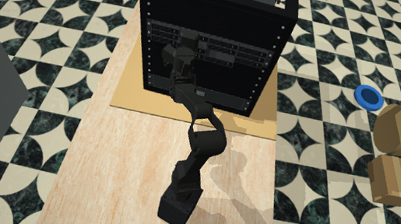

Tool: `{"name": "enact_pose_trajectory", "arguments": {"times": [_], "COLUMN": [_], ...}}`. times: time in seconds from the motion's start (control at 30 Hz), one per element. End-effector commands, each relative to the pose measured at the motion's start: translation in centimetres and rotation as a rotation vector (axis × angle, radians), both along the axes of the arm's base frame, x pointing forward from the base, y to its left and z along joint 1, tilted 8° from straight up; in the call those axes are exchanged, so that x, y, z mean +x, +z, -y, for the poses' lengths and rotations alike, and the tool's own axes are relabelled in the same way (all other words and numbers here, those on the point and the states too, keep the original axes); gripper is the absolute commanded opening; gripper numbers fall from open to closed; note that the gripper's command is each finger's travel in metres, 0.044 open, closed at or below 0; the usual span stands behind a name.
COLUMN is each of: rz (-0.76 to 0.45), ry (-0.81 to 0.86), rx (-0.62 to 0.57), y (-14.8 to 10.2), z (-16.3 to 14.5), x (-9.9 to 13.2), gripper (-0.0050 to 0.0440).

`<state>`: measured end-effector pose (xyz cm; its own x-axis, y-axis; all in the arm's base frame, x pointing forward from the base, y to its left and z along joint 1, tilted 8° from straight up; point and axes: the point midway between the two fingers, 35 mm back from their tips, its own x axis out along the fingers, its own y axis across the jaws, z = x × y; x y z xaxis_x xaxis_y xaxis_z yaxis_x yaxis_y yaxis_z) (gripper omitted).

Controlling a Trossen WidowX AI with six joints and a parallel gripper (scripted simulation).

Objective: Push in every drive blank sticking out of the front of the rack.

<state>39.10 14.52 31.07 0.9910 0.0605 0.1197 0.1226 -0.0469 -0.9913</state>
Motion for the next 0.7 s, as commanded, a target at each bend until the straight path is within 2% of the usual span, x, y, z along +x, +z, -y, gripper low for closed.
{"name": "enact_pose_trajectory", "arguments": {"times": [0.0,0.67], "rz": [0.018,0.018], "ry": [0.004,0.004], "rx": [0.014,0.014], "y": [0.86,0.93], "z": [-0.07,-0.08], "x": [0.18,0.49], "gripper": [-0.005,-0.005]}}
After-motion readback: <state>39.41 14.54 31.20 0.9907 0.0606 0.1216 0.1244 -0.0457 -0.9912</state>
